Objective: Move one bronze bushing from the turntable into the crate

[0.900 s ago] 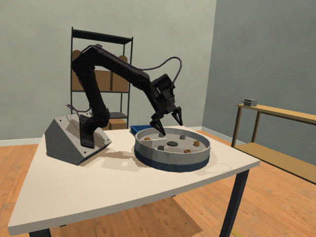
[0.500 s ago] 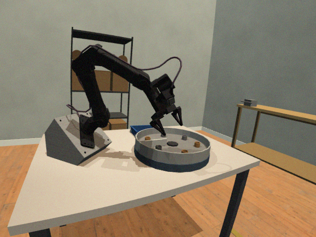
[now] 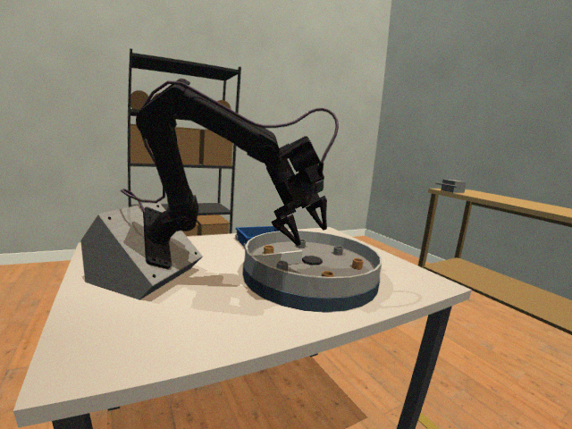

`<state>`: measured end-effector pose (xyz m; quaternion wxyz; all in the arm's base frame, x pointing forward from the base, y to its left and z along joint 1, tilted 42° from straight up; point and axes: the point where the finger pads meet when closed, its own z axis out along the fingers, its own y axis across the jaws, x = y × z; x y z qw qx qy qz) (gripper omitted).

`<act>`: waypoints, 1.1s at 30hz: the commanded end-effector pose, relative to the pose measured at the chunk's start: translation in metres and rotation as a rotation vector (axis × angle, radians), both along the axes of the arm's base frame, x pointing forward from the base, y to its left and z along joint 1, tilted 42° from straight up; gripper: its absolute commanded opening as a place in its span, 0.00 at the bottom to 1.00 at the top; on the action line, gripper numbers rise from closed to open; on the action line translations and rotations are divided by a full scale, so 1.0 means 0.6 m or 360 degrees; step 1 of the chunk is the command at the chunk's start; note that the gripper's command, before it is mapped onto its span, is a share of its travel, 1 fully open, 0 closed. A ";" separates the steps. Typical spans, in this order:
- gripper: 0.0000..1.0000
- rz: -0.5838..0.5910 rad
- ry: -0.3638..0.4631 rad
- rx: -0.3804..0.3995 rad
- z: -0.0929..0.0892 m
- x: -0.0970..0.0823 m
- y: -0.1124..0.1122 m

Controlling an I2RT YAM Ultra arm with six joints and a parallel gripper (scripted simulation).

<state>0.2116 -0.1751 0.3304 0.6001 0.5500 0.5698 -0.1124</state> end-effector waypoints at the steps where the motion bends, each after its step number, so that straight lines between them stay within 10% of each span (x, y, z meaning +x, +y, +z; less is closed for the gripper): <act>1: 1.00 0.0096 0.0235 -0.0034 0.004 0.004 0.016; 33: 1.00 0.0887 0.1499 -0.0336 -0.047 0.018 0.130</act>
